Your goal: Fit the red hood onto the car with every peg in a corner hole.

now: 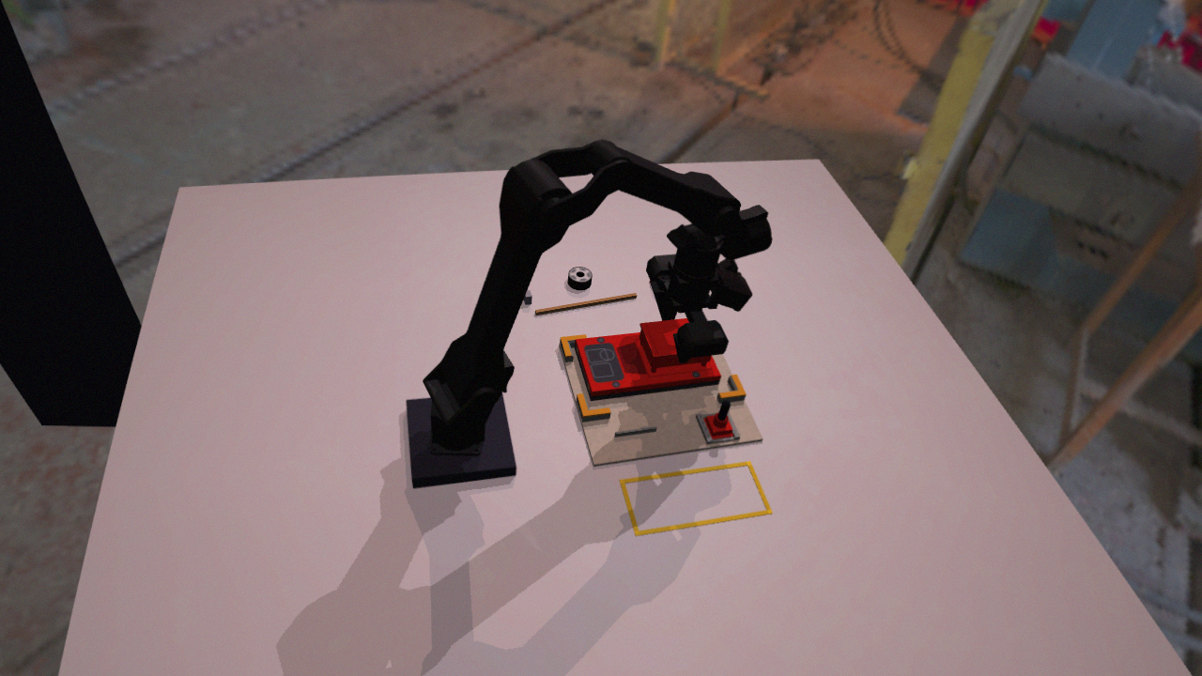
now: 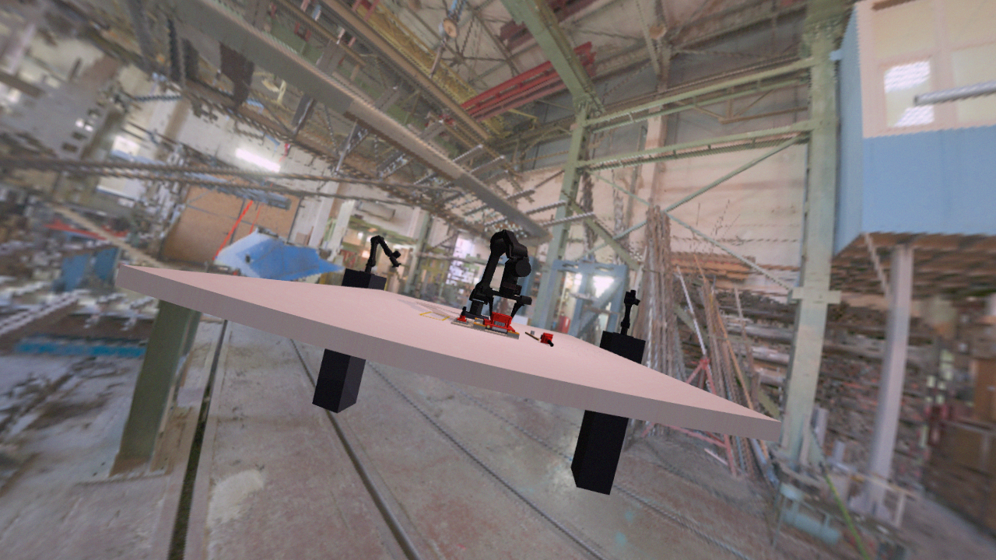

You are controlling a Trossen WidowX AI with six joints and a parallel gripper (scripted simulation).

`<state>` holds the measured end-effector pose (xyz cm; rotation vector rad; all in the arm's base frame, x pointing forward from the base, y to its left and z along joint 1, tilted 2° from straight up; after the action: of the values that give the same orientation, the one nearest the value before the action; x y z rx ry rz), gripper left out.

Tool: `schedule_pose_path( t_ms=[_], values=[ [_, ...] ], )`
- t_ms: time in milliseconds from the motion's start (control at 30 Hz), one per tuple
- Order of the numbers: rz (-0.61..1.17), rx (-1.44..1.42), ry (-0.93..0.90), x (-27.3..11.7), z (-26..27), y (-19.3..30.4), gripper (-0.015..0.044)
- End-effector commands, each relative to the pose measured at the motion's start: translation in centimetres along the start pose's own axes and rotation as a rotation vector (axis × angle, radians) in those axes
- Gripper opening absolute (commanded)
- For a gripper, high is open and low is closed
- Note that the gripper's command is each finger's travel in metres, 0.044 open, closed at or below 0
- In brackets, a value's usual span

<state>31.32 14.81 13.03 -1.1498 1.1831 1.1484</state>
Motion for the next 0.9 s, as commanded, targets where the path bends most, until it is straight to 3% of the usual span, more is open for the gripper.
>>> schedule_pose_path(
  t_ms=[0, 867],
  values=[
    [-0.001, 0.002, -0.002, 0.14, 0.01, -0.02, 0.0],
    [0.001, 0.001, -0.002, 1.02, -0.01, -0.01, 0.0]
  ],
)
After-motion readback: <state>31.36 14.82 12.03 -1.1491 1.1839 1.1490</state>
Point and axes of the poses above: the point midway between the two fingers, 35 mm back from their tips, its own x axis out along the fingers, its own z axis across the jaws, y = z × x, the point moved 5 cm from there along -x, back along the fingers, and after that the axes turned 14 degrees about x, right-handed, at the moved point
